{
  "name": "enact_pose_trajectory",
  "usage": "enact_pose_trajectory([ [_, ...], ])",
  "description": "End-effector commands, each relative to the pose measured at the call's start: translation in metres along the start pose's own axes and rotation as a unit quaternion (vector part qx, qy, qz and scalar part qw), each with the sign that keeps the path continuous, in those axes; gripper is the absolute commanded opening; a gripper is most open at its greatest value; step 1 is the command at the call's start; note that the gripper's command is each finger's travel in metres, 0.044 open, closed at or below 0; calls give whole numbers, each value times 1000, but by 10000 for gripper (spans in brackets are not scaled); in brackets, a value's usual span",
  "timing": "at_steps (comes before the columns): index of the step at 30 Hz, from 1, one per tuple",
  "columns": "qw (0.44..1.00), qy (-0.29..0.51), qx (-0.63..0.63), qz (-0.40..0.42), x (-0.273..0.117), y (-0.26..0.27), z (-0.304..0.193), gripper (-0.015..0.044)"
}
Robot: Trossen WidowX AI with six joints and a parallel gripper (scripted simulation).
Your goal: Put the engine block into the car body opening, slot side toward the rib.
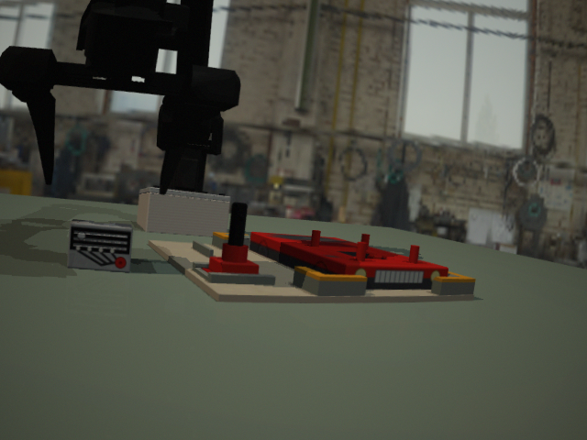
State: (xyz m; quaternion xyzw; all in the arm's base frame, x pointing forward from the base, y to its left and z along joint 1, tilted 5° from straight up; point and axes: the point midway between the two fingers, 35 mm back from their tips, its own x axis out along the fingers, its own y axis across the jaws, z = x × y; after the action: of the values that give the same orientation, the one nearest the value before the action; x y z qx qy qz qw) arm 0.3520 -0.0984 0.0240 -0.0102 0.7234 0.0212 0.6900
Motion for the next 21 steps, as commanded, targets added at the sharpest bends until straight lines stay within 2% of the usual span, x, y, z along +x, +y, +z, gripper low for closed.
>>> enact_pose_trajectory([
  [1,1000,1,2,-3,11,0,0,440],
  [21,1000,1,2,-3,40,0,0,440],
])
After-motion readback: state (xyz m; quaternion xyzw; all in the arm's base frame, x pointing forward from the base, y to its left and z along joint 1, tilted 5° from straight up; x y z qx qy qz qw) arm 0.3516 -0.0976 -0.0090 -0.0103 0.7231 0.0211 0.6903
